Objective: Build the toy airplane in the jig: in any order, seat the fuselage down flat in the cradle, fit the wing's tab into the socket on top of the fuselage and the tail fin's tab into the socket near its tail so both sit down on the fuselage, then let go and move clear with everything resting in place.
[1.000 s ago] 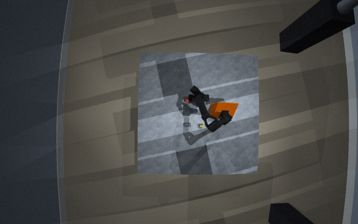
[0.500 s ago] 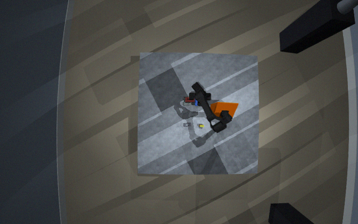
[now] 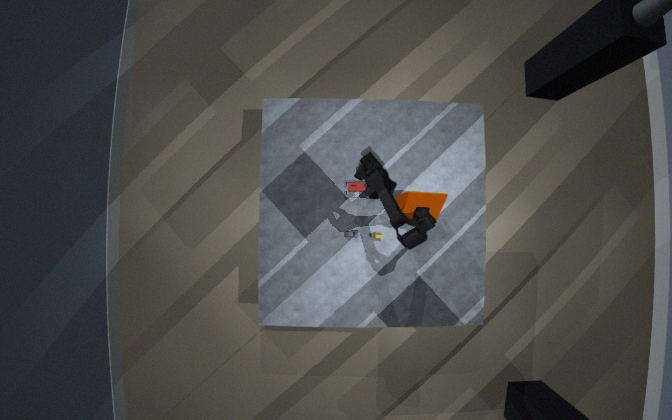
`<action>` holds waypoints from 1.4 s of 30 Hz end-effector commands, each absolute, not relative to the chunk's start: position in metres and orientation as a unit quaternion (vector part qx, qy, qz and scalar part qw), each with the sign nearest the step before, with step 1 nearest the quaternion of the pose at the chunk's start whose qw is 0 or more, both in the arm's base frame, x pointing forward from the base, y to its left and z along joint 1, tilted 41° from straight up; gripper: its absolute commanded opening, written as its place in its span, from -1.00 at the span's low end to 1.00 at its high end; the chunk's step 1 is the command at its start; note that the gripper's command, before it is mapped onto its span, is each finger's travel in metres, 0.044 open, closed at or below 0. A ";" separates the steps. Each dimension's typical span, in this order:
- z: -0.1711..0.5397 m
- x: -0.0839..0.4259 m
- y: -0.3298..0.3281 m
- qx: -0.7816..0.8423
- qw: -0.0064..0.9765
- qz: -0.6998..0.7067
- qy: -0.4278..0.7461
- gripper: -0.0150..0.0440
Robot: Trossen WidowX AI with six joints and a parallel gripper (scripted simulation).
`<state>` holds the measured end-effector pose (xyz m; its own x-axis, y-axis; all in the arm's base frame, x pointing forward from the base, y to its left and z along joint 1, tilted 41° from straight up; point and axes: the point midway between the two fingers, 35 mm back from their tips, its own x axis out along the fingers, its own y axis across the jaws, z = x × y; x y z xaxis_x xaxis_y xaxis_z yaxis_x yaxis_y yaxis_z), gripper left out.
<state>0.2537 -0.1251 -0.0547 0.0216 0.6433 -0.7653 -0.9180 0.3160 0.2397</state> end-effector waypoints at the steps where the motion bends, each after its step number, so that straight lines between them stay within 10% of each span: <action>1: -0.055 0.253 -0.125 -0.007 0.712 0.458 0.532 1.00; 9: -0.055 0.254 -0.126 0.239 0.671 0.246 0.657 1.00; 25: -0.046 0.257 -0.119 0.242 0.669 0.240 0.661 1.00; 42: 0.094 0.220 0.047 0.237 0.673 0.234 0.661 1.00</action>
<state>0.2399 0.0211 0.0781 0.0210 0.6132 -0.7896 -0.0131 0.7899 0.6131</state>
